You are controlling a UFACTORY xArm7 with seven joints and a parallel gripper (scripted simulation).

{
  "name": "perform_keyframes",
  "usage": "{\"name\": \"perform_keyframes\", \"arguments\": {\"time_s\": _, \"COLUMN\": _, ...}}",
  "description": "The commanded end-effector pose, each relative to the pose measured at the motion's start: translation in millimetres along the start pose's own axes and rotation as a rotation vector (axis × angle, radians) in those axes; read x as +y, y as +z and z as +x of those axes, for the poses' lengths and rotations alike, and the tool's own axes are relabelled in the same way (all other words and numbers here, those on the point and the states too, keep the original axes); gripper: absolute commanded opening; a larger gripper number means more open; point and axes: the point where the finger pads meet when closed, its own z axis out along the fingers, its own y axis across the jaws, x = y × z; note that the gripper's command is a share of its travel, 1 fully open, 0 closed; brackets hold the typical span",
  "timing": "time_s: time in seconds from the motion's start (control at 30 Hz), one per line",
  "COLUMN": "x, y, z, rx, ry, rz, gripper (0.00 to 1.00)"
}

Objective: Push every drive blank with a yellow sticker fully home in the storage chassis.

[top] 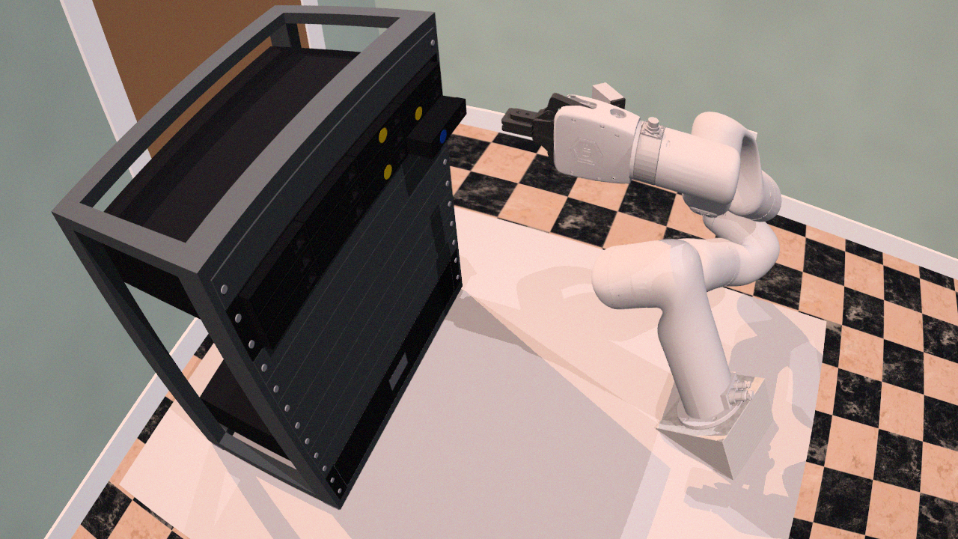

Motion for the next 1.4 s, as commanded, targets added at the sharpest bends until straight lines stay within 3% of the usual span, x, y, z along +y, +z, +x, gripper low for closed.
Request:
{"name": "perform_keyframes", "arguments": {"time_s": 0.0, "x": 0.7, "y": -22.1, "z": 0.9, "rx": 0.0, "ry": 0.001, "rz": 0.002, "gripper": 0.0}}
{"name": "perform_keyframes", "arguments": {"time_s": 0.13, "x": 0.8, "y": -32.8, "z": 1.0, "rx": 0.0, "ry": 0.001, "rz": 0.002, "gripper": 0.0}}
{"name": "perform_keyframes", "arguments": {"time_s": 0.63, "x": 1.9, "y": -118.8, "z": 1.0, "rx": 0.0, "ry": 0.001, "rz": 0.002, "gripper": 0.0}}
{"name": "perform_keyframes", "arguments": {"time_s": 0.93, "x": 2.1, "y": -137.3, "z": 1.0, "rx": 0.0, "ry": 0.001, "rz": 0.002, "gripper": 0.0}}
{"name": "perform_keyframes", "arguments": {"time_s": 1.37, "x": 2.2, "y": -139.3, "z": 1.0, "rx": 0.0, "ry": 0.001, "rz": 0.002, "gripper": 0.0}}
